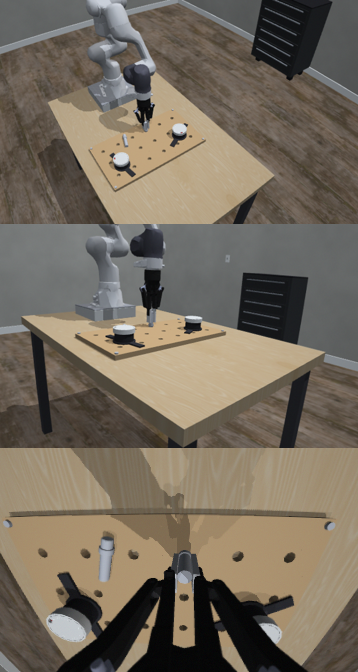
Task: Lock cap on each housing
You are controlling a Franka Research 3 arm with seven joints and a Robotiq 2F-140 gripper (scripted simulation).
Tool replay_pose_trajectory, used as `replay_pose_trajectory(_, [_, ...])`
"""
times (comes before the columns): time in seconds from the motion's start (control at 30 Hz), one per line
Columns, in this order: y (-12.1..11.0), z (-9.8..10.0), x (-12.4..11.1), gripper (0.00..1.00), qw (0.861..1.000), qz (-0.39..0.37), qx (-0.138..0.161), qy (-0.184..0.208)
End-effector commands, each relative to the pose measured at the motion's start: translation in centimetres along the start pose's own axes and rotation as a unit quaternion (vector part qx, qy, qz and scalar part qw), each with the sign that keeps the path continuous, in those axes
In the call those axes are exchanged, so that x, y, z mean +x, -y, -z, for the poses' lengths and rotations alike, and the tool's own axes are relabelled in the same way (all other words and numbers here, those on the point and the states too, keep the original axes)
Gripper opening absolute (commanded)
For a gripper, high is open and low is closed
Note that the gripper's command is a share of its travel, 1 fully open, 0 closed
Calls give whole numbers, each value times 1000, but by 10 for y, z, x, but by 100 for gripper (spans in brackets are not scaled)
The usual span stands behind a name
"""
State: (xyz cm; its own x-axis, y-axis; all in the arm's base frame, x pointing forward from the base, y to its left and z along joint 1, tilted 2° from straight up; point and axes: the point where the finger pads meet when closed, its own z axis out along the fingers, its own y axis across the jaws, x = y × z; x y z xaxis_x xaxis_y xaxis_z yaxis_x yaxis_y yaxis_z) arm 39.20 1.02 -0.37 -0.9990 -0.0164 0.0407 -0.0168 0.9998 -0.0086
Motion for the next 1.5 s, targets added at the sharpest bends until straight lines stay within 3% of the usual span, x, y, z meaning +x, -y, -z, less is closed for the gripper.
replay_pose_trajectory(0.0, [1, -1, -2, 10, 1000, 0, 0, 2])
replay_pose_trajectory(1.47, [1, -5, -2, 10, 1000, 0, 0, 2])
